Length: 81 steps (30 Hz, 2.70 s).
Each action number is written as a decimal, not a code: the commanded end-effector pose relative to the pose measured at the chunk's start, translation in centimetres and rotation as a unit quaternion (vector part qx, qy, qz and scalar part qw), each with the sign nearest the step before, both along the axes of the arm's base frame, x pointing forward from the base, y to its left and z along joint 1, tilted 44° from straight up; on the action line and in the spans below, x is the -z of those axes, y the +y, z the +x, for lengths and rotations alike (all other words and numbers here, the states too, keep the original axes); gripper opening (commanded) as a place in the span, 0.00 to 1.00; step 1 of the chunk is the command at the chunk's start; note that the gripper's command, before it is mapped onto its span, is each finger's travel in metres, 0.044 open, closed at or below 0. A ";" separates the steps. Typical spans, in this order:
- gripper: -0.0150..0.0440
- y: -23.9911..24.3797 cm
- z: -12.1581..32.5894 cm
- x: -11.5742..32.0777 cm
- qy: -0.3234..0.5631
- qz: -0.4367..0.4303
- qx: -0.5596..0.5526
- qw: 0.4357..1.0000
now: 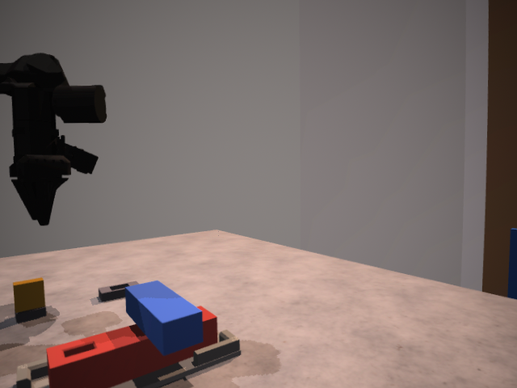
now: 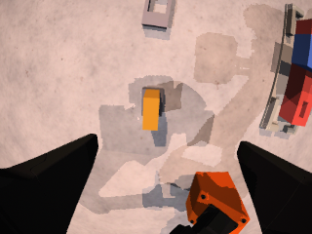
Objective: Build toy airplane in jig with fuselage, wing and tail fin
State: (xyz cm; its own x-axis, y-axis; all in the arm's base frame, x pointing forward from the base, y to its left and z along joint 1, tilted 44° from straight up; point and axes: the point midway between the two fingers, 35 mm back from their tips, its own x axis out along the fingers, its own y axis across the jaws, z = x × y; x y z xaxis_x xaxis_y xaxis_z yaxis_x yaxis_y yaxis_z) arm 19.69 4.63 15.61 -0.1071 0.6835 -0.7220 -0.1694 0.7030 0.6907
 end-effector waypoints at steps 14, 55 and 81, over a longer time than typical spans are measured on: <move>1.00 5.4 -2.8 3.8 0.003 0.004 0.002 1.000; 0.91 9.8 -3.6 8.2 0.003 0.006 0.002 1.000; 0.25 9.4 -3.6 7.9 -0.021 0.013 -0.010 1.000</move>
State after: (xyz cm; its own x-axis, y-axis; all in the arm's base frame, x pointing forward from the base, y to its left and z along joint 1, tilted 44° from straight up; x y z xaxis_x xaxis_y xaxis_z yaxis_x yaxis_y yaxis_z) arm 16.10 14.27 7.45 -0.1041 0.6942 -0.7123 -0.1839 0.6904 0.6997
